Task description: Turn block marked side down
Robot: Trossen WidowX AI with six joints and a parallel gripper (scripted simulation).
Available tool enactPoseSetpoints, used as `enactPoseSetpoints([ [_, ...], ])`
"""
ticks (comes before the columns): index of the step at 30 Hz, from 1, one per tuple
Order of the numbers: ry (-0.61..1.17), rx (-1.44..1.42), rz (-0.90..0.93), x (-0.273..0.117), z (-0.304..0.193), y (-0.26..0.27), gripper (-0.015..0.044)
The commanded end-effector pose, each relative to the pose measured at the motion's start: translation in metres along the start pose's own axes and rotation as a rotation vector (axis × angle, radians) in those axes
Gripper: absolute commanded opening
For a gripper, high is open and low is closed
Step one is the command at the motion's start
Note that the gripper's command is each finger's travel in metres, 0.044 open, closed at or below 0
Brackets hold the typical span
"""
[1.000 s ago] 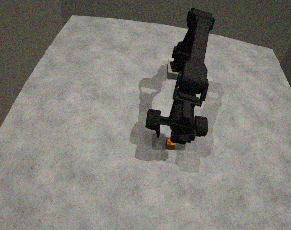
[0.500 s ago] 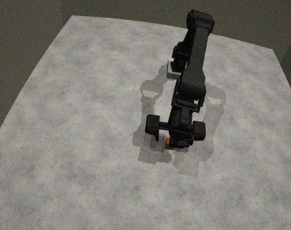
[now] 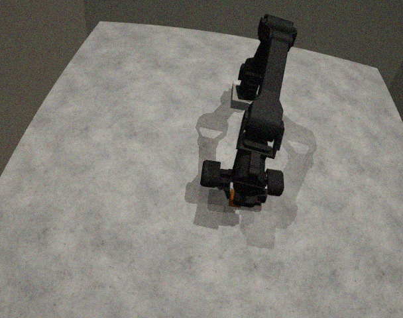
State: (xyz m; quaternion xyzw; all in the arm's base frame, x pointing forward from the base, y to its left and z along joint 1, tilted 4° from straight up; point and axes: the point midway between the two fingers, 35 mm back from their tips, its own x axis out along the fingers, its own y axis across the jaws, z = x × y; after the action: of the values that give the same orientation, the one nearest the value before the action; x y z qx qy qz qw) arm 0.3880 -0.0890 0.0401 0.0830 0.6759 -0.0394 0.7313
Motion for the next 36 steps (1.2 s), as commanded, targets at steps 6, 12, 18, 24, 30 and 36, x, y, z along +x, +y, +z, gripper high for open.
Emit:
enactPoseSetpoints([
  [6, -0.001, 0.005, -0.003, 0.001, 0.0, 0.0, 0.0105],
  [12, -0.001, 0.005, -0.003, 0.001, 0.0, 0.0, 0.0065],
  [18, -0.001, 0.005, -0.003, -0.011, 0.001, 0.0, 0.0],
  [24, -0.001, 0.005, -0.003, -0.03, 0.0, 0.0, 0.0],
  [30, -0.066, 0.006, -0.004, -0.026, 0.002, -0.001, 0.0],
  [36, -0.153, 0.007, -0.004, -0.023, 0.004, -0.001, 0.0],
])
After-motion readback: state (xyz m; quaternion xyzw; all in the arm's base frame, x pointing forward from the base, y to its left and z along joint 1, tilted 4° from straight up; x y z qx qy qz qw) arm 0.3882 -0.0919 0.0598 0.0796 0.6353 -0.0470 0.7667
